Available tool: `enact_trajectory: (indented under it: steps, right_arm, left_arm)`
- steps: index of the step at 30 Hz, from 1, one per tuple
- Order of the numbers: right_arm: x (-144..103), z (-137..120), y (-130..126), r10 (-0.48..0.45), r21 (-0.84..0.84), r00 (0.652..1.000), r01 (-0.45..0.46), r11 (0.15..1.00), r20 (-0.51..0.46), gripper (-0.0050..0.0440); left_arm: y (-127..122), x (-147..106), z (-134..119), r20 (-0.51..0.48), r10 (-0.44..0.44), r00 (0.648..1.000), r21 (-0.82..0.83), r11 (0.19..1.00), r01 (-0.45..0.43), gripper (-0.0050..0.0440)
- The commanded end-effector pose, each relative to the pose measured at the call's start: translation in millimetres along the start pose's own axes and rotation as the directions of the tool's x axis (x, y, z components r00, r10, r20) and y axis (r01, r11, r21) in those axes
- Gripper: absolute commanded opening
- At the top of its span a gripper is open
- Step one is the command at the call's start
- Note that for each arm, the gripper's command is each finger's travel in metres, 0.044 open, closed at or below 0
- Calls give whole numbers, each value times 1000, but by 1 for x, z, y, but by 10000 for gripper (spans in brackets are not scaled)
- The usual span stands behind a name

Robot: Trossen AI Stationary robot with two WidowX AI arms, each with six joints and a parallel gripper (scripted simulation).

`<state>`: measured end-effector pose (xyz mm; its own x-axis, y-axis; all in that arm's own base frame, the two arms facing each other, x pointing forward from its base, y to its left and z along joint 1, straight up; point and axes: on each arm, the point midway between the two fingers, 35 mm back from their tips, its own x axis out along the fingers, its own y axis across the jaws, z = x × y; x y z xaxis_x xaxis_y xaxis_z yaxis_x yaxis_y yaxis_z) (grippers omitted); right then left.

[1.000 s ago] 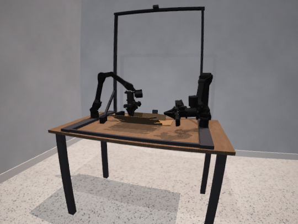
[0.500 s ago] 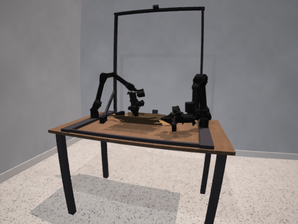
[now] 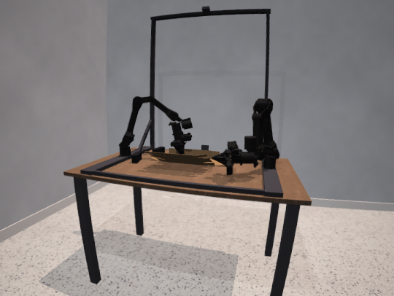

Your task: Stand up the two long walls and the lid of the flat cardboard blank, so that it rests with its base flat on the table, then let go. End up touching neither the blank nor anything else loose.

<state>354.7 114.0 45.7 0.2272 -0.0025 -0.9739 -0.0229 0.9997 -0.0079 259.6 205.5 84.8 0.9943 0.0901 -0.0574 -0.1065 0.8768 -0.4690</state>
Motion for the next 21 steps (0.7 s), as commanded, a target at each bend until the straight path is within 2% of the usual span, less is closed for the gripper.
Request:
enact_trajectory:
  steps: [1,21]
  right_arm:
    - [3,0,1,6,3,1000,-6,1000,7,196]
    - [32,-7,1,6,3,1000,-6,1000,6,196]
  left_arm:
    - [0,0,3,7,0,1000,5,1000,0,0]
    - [0,0,3,7,0,1000,5,1000,0,0]
